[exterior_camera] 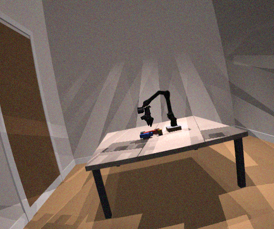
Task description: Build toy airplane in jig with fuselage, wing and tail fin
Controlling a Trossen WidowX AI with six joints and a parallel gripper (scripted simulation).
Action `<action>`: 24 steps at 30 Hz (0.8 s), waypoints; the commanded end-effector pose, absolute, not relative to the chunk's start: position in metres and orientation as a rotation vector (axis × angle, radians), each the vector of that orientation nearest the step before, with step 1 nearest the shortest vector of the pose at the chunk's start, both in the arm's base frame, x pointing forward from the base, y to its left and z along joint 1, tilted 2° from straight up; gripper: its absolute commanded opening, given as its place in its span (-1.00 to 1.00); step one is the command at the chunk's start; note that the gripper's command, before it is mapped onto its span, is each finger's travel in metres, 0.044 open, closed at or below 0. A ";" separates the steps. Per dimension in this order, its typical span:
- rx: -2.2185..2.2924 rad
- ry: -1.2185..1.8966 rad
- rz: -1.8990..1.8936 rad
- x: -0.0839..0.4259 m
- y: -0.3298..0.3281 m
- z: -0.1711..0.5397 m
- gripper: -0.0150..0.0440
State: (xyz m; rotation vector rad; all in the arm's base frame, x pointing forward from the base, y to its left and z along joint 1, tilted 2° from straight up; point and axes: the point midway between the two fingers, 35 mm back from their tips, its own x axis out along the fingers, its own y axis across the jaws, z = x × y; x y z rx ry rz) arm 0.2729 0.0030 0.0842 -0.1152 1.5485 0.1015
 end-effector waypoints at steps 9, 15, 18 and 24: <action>-0.112 1.575 0.093 0.267 0.002 0.047 1.00; -0.112 1.575 0.093 0.267 0.002 0.045 1.00; -0.112 1.575 0.093 0.268 0.002 0.041 1.00; -0.112 1.575 0.093 0.268 0.002 0.031 1.00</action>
